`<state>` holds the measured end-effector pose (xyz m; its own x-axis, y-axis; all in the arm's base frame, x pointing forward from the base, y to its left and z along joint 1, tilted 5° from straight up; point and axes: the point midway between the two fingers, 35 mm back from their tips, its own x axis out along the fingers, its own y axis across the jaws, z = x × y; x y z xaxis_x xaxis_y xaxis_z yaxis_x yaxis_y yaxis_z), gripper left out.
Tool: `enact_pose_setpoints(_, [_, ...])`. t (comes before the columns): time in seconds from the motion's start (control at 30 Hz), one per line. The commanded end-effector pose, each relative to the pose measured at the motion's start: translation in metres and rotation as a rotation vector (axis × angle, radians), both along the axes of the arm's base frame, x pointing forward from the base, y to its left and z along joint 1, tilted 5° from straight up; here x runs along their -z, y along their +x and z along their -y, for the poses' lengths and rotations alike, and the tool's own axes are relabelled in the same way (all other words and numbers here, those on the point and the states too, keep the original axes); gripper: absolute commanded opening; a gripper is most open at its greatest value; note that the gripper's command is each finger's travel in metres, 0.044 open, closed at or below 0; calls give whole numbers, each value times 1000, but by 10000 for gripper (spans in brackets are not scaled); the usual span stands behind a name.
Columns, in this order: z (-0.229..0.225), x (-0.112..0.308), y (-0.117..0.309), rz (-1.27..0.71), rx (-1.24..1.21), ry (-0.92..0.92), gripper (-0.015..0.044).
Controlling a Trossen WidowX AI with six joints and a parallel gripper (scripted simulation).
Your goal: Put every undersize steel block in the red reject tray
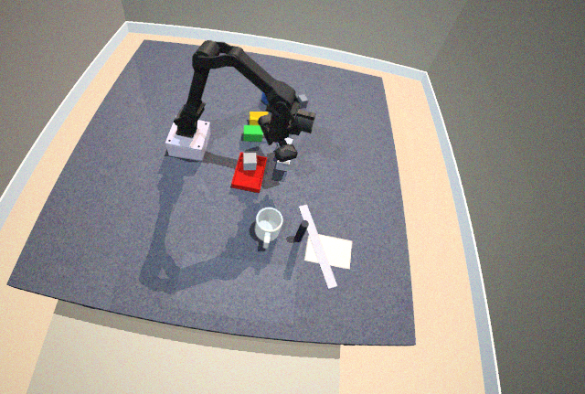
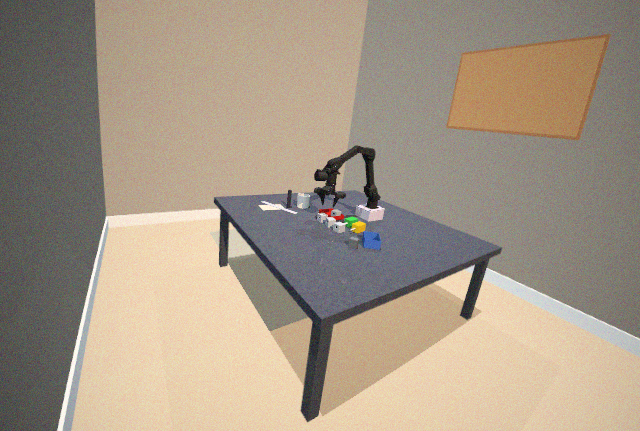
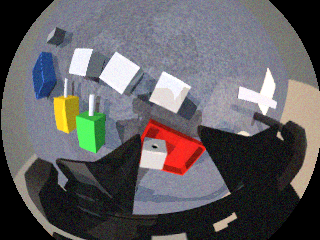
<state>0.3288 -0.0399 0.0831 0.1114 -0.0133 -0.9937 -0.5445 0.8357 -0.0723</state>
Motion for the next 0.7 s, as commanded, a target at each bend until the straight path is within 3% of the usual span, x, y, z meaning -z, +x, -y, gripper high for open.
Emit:
enact_pose_setpoints(0.0, [-13,-4,38,-15,-892,-108,325])
enact_pose_setpoints(0.1, [-14,-4,40,-16,-984,-119,325])
enact_pose_setpoints(0.67, [-14,0,41,-16,-984,-119,325])
